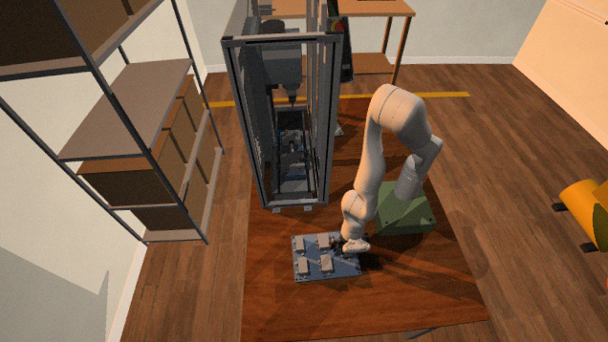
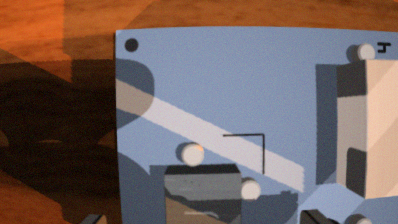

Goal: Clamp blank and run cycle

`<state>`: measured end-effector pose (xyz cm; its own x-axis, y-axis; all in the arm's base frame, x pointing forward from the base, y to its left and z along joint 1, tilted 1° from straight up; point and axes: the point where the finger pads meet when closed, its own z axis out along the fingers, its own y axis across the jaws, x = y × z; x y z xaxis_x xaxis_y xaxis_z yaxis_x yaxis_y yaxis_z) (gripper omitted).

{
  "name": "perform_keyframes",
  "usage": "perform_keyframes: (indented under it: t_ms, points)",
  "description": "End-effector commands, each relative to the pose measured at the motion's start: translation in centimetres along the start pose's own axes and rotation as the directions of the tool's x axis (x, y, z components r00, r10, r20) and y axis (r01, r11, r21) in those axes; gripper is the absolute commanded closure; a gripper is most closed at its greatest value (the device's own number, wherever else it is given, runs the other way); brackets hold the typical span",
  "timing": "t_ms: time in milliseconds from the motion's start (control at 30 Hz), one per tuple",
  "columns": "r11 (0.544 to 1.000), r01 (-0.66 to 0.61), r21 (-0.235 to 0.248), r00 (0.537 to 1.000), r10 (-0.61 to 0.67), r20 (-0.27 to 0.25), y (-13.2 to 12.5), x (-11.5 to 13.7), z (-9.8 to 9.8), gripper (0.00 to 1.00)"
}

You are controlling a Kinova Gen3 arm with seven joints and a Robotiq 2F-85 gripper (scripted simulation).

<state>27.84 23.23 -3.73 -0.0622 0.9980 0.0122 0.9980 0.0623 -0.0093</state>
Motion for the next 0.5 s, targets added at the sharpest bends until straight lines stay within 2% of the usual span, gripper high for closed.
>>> perform_keyframes:
  t_ms: [0,133,467]
  points:
    - [1.000,0.000,-0.001,1.000,0.000,-0.001,0.0,0.0,-1.0,0.00]
    - [1.000,0.000,-0.001,1.000,0.000,-0.001,0.0,0.0,-5.0,0.00]
    - [1.000,0.000,-0.001,1.000,0.000,-0.001,0.0,0.0,-5.0,0.00]
